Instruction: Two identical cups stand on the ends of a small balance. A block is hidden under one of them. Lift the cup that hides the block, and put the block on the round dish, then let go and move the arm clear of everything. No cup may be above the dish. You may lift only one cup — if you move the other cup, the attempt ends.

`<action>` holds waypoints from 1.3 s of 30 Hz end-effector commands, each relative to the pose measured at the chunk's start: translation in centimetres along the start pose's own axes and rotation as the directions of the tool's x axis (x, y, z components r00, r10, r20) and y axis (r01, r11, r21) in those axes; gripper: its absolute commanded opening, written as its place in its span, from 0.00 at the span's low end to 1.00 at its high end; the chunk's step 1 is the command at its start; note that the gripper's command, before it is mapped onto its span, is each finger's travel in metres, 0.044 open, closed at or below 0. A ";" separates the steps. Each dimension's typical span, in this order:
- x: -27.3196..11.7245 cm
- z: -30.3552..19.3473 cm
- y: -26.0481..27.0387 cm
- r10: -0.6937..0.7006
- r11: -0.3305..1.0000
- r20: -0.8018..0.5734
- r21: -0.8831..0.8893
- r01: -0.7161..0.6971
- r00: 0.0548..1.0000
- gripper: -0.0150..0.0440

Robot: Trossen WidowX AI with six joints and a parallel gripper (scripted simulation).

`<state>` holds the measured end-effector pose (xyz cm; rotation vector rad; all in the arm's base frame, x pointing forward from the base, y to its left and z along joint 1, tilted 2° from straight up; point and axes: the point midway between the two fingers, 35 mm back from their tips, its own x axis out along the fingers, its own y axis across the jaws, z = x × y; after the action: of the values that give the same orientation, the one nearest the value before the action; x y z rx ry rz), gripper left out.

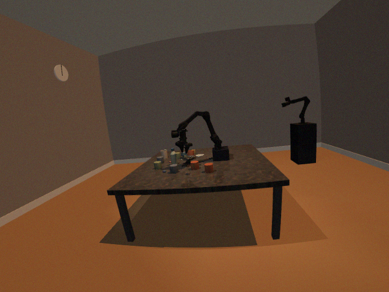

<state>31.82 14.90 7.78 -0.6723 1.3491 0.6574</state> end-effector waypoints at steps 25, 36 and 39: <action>2.4 -1.2 -1.9 0.023 0.987 -0.034 0.160 -0.018 0.999 0.69; 4.2 -1.3 -1.9 0.023 0.987 -0.034 0.160 -0.018 0.999 0.69; 4.6 -1.3 -1.9 0.024 0.987 -0.034 0.160 -0.018 0.999 0.69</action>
<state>33.03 12.87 3.93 -0.5495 1.4163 0.5501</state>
